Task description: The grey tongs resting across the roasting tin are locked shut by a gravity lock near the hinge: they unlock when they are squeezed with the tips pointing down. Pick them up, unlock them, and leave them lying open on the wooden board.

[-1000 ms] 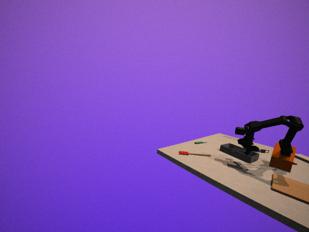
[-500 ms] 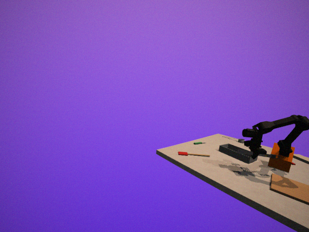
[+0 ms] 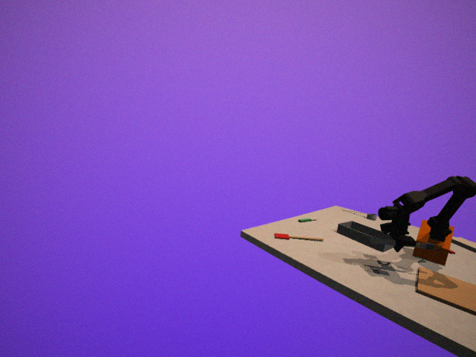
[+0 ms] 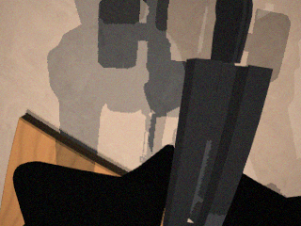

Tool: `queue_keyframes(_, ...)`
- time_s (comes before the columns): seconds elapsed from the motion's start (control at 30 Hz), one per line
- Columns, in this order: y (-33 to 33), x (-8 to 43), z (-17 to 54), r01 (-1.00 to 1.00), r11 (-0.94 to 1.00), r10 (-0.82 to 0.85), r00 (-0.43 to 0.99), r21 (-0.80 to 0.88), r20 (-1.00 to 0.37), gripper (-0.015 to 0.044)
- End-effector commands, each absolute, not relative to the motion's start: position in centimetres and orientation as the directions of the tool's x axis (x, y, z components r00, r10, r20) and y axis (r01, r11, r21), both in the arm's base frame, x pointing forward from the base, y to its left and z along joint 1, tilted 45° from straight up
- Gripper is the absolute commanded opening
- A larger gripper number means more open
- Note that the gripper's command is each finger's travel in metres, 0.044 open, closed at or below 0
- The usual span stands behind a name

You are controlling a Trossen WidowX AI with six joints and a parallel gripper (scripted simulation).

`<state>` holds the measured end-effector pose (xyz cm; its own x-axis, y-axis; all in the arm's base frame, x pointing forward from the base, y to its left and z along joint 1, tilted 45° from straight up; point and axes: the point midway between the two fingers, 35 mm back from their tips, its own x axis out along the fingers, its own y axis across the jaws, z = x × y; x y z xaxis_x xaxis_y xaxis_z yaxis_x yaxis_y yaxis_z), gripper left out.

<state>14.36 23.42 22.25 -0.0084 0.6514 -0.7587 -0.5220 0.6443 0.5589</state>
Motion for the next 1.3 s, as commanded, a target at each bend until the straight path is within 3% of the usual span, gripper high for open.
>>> queue_keyframes(0.0, 23.9, 13.6, 22.5, -0.507, 0.660, 0.643, -0.001, 0.554, -0.766, -0.0150)
queue_keyframes(1.27, 28.0, 2.3, 22.6, -0.331, 0.792, 0.549, 0.020, 0.512, -0.836, -0.0150)
